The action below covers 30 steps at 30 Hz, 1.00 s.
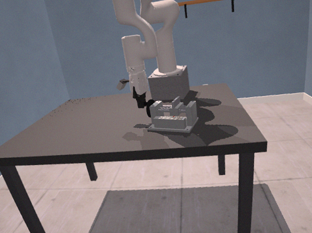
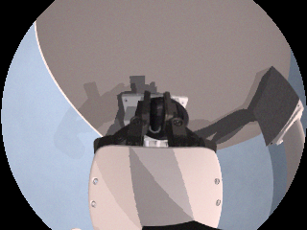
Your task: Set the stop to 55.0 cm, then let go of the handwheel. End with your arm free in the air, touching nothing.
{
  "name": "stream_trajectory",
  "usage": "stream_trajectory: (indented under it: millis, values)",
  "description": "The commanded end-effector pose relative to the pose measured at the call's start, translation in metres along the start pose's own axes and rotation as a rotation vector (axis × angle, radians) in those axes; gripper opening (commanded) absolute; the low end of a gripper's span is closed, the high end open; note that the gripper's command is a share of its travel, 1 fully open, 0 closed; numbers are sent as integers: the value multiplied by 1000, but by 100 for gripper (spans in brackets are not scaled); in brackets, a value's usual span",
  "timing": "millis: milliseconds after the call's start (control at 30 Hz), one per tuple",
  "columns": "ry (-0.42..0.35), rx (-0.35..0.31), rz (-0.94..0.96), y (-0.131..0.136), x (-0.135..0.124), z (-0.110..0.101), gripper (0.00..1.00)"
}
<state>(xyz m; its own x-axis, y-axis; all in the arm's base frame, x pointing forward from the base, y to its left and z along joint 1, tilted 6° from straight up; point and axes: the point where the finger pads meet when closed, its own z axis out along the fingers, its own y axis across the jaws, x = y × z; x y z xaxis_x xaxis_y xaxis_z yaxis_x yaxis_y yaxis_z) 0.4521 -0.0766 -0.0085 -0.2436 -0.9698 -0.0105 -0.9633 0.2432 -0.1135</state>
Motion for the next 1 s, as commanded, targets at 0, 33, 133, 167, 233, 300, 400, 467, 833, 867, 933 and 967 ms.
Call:
stream_trajectory:
  millis: [0, 33, 133, 167, 233, 300, 400, 467, 833, 867, 933, 967]
  values:
    - [0, -3, 0, -8, 0, 5, 6]
    - [0, -3, 0, -8, 0, 5, 6]
    - [0, -3, 0, -11, 0, 8, 6]
    - [0, -3, 0, -13, 0, 10, 6]
    - [0, -3, 0, -15, 0, 13, 6]
    - [0, -3, 0, -17, 0, 17, 6]
    - [0, -3, 0, -19, 0, 23, 6]
    - [0, -3, 0, -20, 0, 27, 6]
    - [0, -3, 0, -13, 0, 48, 6]
    - [0, -3, 0, -12, 0, 50, 6]
    - [0, -3, 0, -9, 0, 53, 6]
    - [0, -3, 0, -7, 0, 54, 6]
